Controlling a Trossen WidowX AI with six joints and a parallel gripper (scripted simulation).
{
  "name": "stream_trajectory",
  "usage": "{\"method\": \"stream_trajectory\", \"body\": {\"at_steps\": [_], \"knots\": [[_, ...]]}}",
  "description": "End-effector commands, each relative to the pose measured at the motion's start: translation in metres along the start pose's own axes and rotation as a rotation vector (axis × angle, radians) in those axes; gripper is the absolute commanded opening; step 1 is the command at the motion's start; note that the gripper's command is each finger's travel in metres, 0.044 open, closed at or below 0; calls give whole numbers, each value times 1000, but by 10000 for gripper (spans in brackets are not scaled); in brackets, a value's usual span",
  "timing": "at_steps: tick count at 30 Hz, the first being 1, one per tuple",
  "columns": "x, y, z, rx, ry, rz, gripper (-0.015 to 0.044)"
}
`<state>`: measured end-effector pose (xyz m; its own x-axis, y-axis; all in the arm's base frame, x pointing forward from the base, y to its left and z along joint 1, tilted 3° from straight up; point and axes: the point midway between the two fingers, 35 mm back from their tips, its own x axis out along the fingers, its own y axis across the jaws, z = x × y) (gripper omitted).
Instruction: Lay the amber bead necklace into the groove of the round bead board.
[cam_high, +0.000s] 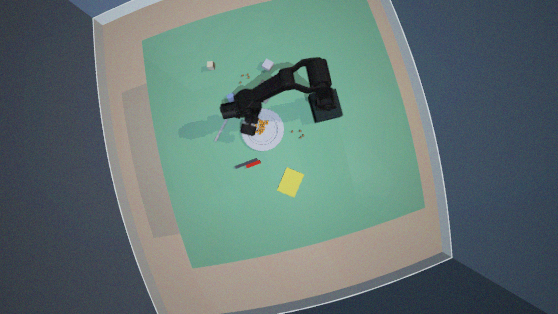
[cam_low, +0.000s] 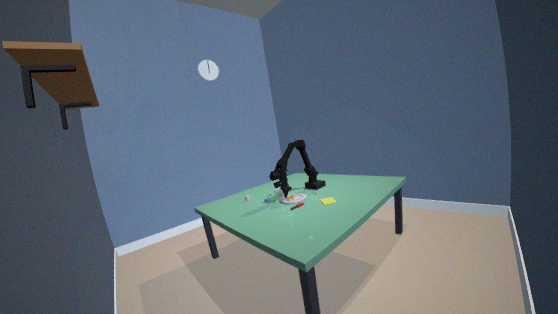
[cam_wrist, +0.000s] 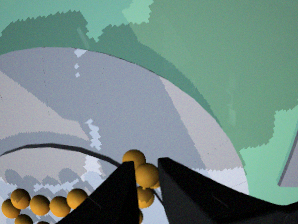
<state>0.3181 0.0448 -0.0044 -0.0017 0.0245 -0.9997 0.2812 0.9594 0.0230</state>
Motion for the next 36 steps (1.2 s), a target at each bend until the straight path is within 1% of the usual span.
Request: {"method": "stream_trajectory", "body": {"at_steps": [1,25,36], "knots": [[4,-1,-3,-6,15,-6,0],[4,-1,-3,-6,15,-6,0],[0,0,0,0,0,0,289]]}}
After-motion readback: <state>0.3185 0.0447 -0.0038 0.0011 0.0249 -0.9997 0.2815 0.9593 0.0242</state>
